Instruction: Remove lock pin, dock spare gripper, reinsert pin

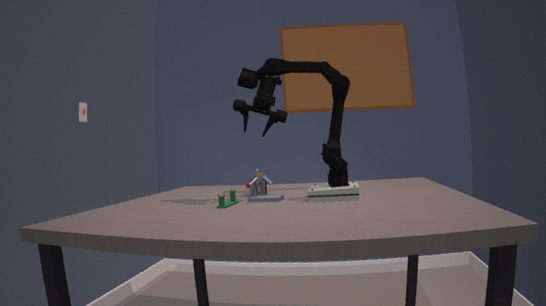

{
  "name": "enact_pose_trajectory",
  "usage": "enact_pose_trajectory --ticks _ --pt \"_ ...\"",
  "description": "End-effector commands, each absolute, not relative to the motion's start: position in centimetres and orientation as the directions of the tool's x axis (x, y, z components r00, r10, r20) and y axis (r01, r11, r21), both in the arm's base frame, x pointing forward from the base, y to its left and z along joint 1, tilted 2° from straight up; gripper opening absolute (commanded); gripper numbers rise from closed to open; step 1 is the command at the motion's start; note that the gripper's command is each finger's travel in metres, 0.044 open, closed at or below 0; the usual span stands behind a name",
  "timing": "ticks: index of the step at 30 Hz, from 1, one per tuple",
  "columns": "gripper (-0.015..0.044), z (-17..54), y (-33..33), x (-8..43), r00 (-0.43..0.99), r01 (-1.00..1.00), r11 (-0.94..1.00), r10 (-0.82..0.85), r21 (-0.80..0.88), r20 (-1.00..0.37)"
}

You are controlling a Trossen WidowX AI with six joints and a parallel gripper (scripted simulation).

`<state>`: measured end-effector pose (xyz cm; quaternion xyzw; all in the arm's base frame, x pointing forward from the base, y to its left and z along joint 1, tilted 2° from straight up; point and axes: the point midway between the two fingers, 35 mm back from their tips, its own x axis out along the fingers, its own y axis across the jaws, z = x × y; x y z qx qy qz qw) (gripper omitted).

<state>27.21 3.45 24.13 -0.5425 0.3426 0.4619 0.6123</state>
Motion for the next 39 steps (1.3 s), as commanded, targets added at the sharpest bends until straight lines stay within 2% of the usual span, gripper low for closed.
enact_pose_trajectory --ticks 1,5,12,19,39 --pt "0.03 20.4 4.2 29.0 0.165 -0.98 0.132 0.09 -0.152 -0.982" --pt "0.03 18.1 4.8 29.8 0.059 -0.972 0.229 0.008 -0.056 -0.998" --pt "0.03 17.4 4.8 30.0 0.059 -0.972 0.228 0.008 -0.056 -0.998" --pt "0.03 11.5 4.9 30.9 0.06 -0.974 0.22 0.008 -0.057 -0.998" --pt "0.03 8.7 4.9 31.2 0.06 -0.974 0.22 0.008 -0.057 -0.998"
